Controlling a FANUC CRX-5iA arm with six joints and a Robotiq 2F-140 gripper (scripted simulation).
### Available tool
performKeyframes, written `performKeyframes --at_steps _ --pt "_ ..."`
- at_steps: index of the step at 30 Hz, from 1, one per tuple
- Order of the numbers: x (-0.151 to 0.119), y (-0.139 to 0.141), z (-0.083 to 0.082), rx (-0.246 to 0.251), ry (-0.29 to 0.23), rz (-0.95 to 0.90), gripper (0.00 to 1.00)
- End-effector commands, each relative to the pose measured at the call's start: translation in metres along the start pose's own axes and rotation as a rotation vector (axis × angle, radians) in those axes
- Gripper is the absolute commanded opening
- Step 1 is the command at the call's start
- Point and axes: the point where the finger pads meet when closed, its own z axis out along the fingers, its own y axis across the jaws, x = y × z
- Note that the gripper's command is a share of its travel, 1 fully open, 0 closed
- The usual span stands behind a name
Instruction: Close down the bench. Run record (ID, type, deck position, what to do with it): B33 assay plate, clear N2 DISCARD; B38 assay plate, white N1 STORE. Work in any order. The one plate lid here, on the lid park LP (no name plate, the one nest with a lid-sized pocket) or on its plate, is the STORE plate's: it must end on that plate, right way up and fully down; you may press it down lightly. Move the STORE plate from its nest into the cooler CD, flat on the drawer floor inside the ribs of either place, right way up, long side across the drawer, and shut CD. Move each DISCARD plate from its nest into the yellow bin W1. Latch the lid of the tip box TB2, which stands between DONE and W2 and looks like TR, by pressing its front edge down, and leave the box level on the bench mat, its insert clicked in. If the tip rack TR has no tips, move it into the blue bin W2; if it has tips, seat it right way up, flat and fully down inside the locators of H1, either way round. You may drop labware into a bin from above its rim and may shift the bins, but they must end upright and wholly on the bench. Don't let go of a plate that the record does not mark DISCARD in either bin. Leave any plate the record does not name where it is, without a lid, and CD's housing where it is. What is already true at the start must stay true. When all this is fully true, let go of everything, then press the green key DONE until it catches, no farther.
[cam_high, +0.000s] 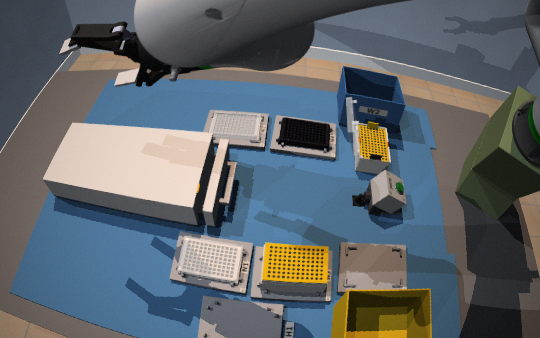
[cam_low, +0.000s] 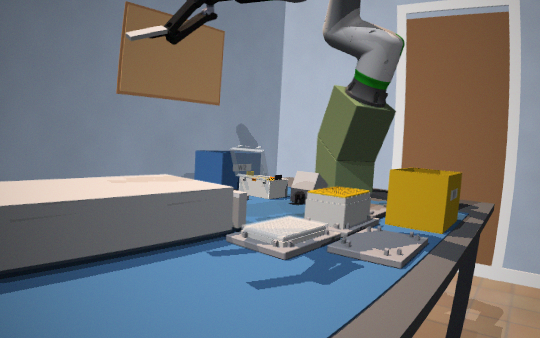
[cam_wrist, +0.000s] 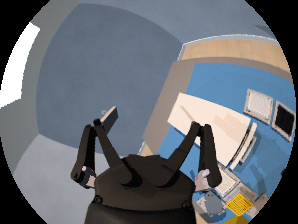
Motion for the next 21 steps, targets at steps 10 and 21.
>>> performKeyframes --at_steps 10,21 --pt "0.000 0.000 0.000 0.000 0.000 0.000 1.00" --pt "-0.009 0.015 -0.008 -0.041 -0.069 -0.101 0.00"
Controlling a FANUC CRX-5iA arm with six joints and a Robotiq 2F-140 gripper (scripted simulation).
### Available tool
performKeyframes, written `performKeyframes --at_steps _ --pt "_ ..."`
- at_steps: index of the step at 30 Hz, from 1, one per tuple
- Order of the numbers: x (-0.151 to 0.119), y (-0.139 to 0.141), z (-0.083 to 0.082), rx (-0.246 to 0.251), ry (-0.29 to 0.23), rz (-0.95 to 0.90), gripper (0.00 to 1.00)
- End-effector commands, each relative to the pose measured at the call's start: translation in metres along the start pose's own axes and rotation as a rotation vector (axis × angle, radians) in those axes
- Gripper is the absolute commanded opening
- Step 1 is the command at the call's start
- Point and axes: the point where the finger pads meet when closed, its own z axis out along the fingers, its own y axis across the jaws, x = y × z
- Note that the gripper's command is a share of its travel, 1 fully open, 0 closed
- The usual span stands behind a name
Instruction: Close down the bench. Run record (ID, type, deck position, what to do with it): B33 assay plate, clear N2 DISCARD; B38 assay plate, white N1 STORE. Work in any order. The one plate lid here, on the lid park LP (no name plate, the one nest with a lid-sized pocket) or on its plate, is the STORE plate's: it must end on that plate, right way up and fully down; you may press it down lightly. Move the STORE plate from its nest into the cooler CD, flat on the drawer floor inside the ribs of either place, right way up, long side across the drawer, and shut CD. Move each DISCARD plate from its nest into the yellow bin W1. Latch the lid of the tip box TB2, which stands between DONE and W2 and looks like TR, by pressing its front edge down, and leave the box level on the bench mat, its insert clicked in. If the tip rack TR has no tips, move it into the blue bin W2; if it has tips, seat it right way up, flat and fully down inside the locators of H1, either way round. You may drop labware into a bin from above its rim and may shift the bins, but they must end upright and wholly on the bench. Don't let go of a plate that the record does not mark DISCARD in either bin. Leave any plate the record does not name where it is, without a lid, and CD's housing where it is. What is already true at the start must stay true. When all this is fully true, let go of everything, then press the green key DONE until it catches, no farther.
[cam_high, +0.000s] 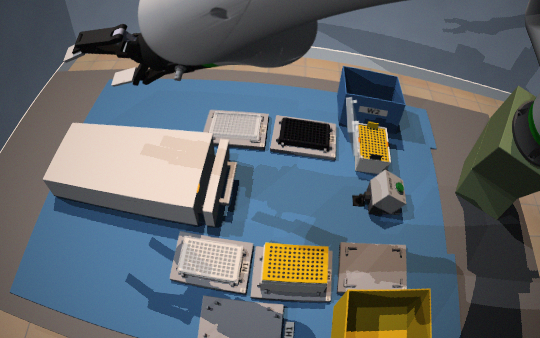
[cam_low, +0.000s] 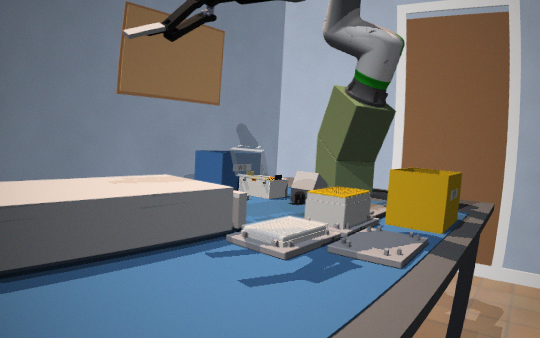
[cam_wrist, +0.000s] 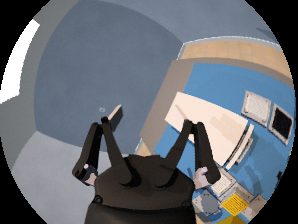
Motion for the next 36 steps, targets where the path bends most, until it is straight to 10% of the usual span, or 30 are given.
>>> performKeyframes --at_steps 1,36 --pt "-0.009 0.014 -0.007 -0.038 -0.064 -0.092 0.00" --pt "-0.046 0.124 -0.091 -0.236 -0.442 -0.570 0.00"
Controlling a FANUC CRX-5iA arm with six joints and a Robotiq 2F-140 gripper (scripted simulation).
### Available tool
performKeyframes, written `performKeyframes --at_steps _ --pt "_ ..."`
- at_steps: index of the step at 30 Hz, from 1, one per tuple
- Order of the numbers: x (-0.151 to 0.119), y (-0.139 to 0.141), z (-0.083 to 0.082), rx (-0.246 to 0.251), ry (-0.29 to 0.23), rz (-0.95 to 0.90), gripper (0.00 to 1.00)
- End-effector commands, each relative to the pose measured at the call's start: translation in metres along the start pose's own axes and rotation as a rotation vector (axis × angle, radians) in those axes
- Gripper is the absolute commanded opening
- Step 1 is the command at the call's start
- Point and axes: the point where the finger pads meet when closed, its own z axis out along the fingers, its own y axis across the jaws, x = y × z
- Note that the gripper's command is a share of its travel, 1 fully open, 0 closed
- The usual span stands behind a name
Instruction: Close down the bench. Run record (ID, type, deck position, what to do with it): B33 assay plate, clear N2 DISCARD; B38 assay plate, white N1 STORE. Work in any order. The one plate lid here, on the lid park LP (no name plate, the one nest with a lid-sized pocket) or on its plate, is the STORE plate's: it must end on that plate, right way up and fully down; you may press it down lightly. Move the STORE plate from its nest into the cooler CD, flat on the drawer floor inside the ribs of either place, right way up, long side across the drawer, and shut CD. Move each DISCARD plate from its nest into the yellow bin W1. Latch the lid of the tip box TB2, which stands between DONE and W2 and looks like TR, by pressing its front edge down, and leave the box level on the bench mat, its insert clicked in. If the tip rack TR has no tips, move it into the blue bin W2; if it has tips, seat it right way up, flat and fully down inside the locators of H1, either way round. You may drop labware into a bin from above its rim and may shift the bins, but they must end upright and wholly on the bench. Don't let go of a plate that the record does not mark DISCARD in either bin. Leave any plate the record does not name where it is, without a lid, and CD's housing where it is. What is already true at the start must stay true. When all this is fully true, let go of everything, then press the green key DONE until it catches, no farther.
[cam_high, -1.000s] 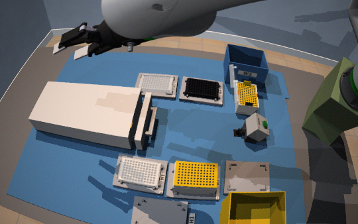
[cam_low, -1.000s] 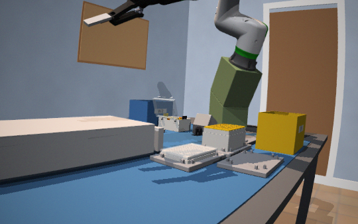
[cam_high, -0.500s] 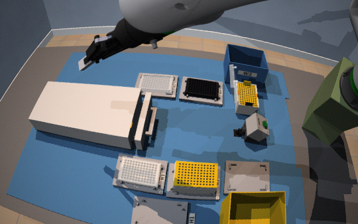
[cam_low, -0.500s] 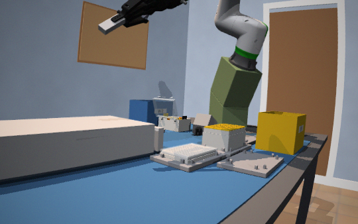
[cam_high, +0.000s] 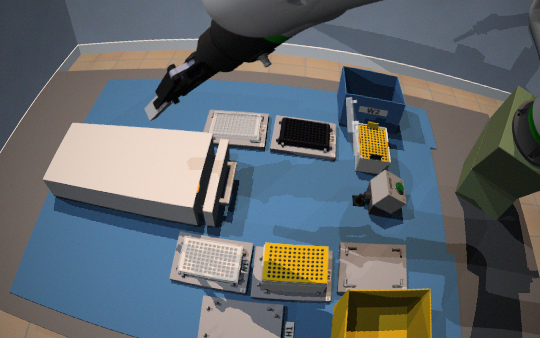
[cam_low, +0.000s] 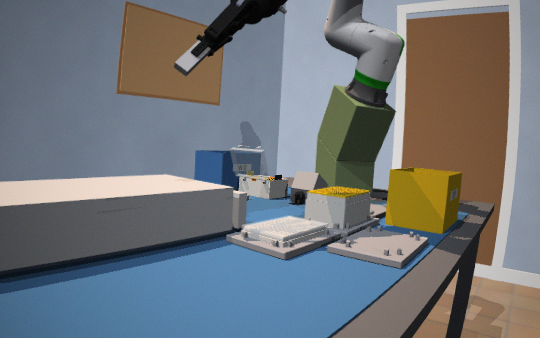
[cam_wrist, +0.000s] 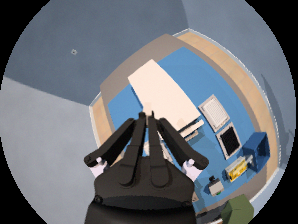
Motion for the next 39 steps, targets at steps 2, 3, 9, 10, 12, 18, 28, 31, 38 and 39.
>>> performKeyframes --at_steps 2,3,9,10,12,18,28,31,38,39 --pt "-0.016 0.014 -0.008 -0.024 -0.069 -0.074 0.00" --pt "-0.020 0.017 -0.010 -0.031 -0.087 -0.093 0.00" --pt "-0.037 0.032 -0.019 -0.048 -0.131 -0.139 0.00" --pt "-0.037 0.032 -0.019 -0.048 -0.131 -0.139 0.00" --pt "-0.040 0.035 -0.021 -0.057 -0.154 -0.163 0.00" --pt "-0.057 0.052 -0.033 -0.071 -0.194 -0.203 0.00" --pt "-0.081 0.076 -0.052 -0.101 -0.283 -0.287 0.00" --pt "-0.090 0.085 -0.060 -0.120 -0.349 -0.346 0.00" --pt "-0.109 0.107 -0.079 -0.140 -0.424 -0.408 0.00" --pt "-0.112 0.110 -0.082 -0.145 -0.442 -0.423 0.00"
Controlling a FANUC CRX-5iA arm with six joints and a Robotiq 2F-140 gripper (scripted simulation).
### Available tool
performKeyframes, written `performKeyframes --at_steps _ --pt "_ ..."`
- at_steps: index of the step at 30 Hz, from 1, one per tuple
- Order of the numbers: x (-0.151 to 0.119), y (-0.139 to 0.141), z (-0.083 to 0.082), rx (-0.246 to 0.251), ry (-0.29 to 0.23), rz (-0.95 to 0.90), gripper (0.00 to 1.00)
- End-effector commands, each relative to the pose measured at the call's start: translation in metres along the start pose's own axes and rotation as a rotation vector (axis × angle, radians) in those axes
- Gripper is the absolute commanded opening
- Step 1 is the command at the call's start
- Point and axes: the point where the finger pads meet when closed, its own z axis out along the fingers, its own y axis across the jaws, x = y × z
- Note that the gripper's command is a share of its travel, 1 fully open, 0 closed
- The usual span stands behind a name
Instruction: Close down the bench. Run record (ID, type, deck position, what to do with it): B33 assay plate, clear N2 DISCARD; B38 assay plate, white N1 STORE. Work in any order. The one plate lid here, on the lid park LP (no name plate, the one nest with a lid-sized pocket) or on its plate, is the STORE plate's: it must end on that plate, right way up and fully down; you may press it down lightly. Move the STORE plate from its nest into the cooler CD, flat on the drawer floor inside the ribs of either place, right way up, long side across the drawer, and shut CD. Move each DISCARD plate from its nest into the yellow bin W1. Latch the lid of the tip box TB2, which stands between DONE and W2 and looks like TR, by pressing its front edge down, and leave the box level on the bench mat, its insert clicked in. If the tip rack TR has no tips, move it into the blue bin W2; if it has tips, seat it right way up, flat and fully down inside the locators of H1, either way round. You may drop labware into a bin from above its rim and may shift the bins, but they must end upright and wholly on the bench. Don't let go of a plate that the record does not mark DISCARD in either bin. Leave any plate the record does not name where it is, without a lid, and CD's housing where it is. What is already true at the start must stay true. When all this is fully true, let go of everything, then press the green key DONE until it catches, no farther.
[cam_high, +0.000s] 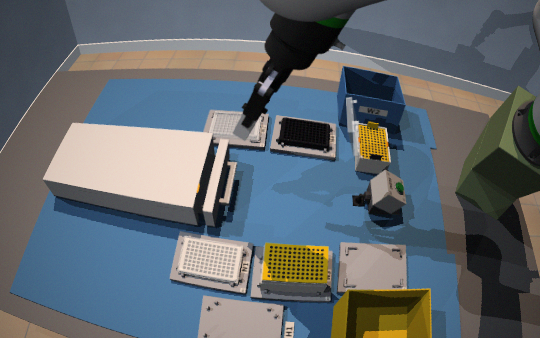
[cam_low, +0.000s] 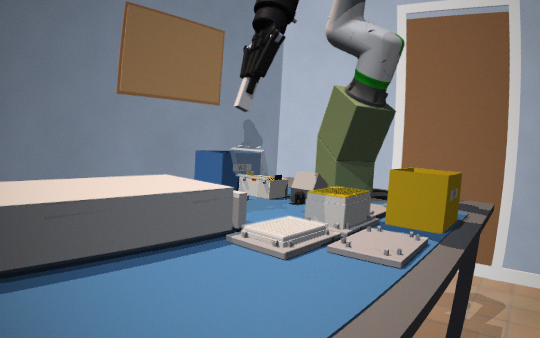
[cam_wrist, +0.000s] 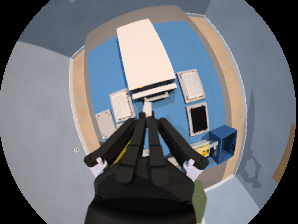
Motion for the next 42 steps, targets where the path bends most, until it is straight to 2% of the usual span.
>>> performKeyframes --at_steps 1,6,10,15,19,25,29,37,42 --pt "-0.018 0.009 -0.006 -0.016 -0.064 -0.058 0.00" --pt "-0.031 0.014 -0.010 -0.016 -0.064 -0.058 0.00" --pt "-0.048 0.022 -0.016 -0.034 -0.159 -0.133 0.00" --pt "-0.069 0.032 -0.023 -0.034 -0.159 -0.133 0.00" --pt "-0.086 0.040 -0.031 -0.048 -0.255 -0.205 0.00" --pt "-0.103 0.048 -0.038 -0.048 -0.255 -0.205 0.00" --pt "-0.116 0.054 -0.045 -0.056 -0.354 -0.272 0.00" --pt "-0.142 0.066 -0.058 -0.056 -0.354 -0.272 0.00" --pt "-0.142 0.067 -0.059 -0.056 -0.354 -0.272 0.00"
